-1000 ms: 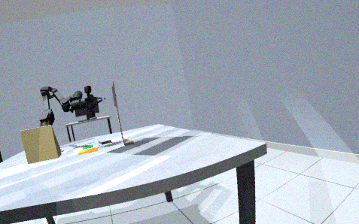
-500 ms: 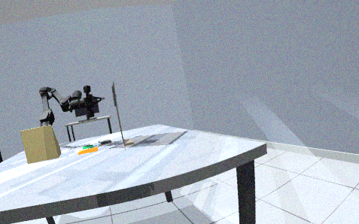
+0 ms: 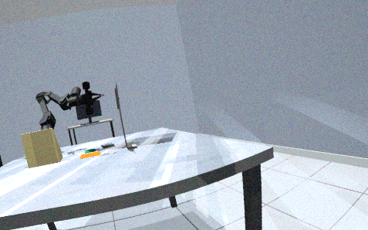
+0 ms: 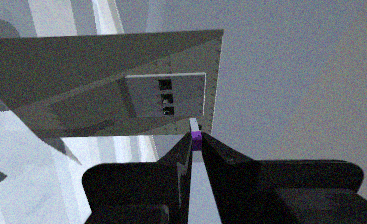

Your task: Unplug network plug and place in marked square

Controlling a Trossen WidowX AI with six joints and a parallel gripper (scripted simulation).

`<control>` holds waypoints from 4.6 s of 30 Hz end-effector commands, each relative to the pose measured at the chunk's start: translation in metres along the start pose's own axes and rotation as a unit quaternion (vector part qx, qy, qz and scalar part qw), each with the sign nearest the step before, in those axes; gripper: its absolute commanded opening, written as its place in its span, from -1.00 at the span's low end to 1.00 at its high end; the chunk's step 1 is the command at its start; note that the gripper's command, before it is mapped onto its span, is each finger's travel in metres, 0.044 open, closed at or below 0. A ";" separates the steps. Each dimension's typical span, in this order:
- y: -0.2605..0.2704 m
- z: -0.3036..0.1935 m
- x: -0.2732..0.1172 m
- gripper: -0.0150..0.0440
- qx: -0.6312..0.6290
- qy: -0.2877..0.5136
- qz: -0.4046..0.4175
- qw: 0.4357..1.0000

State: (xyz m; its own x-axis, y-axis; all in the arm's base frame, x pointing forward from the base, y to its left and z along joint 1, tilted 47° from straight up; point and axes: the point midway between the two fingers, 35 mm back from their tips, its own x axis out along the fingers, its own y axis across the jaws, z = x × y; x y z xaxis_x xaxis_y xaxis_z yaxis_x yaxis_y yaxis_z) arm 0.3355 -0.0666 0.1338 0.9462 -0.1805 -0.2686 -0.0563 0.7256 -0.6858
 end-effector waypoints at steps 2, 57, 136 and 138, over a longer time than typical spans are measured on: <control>-0.014 -0.001 -0.004 -0.49 -0.003 -0.004 -0.003 1.000; 0.202 -0.071 -0.089 -0.49 -0.093 -0.170 0.452 0.871; 0.241 -0.074 -0.085 -0.49 -0.096 -0.166 0.455 0.870; 0.242 -0.074 -0.085 -0.49 -0.096 -0.166 0.455 0.870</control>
State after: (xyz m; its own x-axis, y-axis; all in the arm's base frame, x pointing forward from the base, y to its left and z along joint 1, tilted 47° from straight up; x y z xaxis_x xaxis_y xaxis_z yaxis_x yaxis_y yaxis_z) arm 0.2201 0.0739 -0.0575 0.5225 0.6372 -0.5665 -0.8496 0.3327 -0.4093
